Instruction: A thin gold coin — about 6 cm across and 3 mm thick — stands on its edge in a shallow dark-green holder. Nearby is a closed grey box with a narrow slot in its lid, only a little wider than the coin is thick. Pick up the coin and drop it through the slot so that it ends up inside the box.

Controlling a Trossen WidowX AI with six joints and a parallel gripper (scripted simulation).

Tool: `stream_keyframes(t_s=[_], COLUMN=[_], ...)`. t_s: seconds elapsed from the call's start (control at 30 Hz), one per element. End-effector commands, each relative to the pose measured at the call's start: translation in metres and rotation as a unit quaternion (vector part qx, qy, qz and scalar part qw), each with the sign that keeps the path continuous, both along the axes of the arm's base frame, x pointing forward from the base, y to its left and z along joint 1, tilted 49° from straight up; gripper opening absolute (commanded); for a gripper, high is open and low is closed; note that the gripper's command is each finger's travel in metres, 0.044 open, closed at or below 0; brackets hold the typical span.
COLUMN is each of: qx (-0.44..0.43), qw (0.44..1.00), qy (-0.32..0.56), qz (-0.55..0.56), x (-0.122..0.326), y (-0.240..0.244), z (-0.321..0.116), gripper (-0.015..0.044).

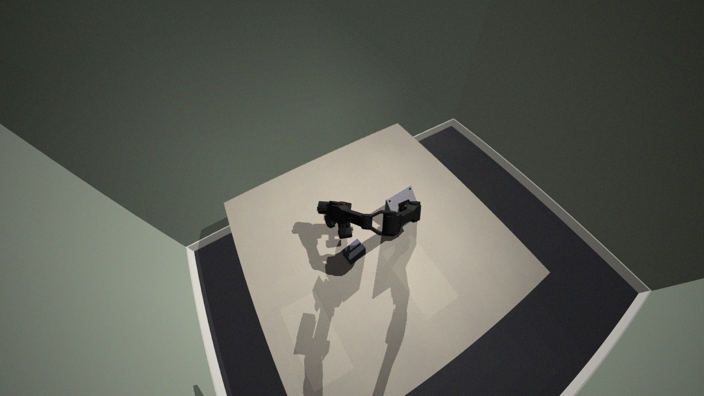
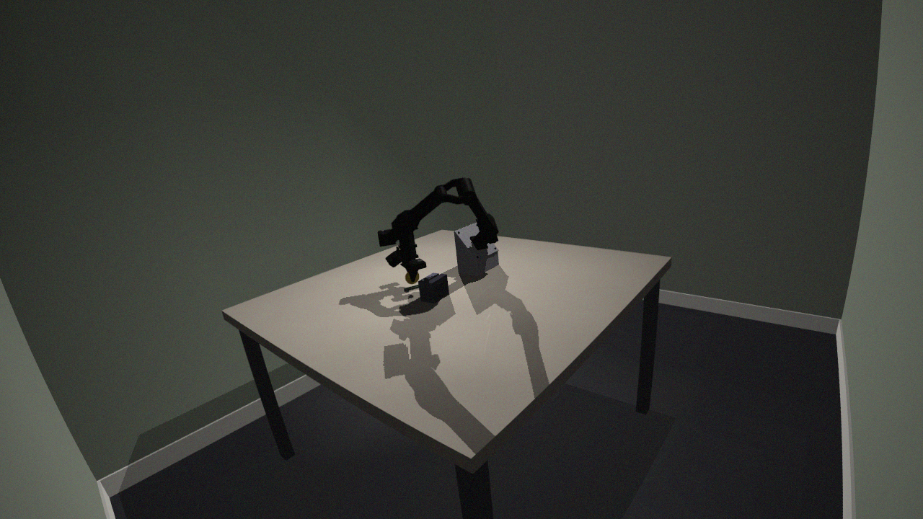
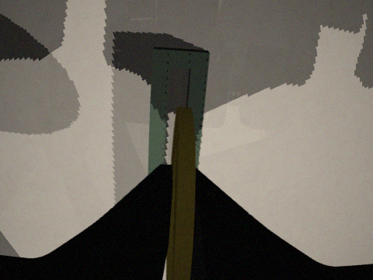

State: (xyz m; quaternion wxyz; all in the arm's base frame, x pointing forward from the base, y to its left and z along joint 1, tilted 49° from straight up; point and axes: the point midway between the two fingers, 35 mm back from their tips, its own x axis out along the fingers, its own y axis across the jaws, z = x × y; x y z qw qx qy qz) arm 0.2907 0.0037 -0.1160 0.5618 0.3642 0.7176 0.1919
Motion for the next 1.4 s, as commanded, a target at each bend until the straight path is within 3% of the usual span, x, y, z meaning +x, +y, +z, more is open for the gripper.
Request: stream_keyframes(t_s=[0.0, 0.97, 1.37], qx=[-0.003, -0.003, 0.017], qw=[1.000, 1.000, 0.981], qy=[-0.004, -0.006, -0.145], qz=[0.000, 0.003, 0.129], x=[0.003, 0.006, 0.000], y=[-0.010, -0.057, -0.055], z=[0.007, 0.052, 0.056], gripper=[0.0000, 0.0000, 0.0000])
